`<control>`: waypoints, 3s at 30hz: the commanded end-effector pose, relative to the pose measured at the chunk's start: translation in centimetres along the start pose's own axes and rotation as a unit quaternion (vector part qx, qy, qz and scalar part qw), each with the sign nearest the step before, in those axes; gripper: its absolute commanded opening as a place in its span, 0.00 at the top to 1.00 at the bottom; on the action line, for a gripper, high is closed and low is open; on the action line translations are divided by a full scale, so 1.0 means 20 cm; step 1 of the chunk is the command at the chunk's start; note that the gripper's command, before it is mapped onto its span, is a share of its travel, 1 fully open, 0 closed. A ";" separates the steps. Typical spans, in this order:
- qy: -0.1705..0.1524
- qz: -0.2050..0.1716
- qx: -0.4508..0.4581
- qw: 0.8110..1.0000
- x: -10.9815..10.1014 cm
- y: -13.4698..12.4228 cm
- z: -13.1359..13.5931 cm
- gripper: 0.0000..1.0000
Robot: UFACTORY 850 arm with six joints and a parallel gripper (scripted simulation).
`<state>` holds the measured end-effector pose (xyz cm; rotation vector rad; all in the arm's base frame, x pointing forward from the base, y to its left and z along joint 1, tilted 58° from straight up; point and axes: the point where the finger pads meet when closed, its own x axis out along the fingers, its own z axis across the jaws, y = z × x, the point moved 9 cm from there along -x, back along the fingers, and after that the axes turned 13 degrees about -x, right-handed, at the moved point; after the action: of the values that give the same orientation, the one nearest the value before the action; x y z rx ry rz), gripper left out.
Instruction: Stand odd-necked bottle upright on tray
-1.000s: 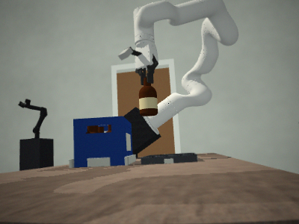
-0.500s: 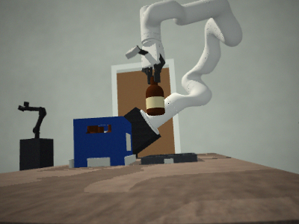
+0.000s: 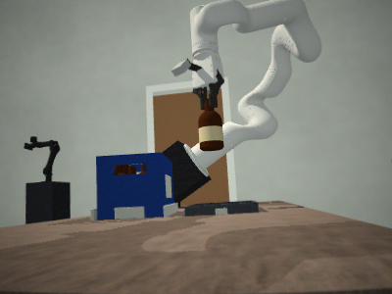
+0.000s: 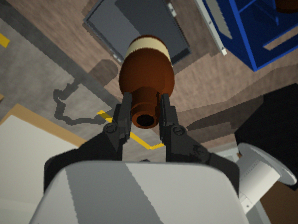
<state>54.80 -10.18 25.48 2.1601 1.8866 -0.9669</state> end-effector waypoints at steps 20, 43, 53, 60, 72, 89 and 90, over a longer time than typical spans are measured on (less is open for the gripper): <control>0.000 0.001 0.000 1.000 0.00 -0.03 -0.10 1.00; 0.000 0.001 0.000 1.000 0.00 -0.04 -0.11 1.00; 0.000 0.001 0.000 1.000 0.00 -0.04 -0.11 1.00; 0.000 0.001 0.000 1.000 0.00 -0.04 -0.11 1.00; 0.000 0.001 0.000 1.000 0.05 -0.04 -0.11 1.00; 0.000 0.001 0.000 1.000 0.20 -0.04 -0.11 1.00; 0.000 0.001 0.000 1.000 0.22 -0.04 -0.11 1.00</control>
<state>54.98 -6.01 25.58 2.1598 1.8865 -0.9671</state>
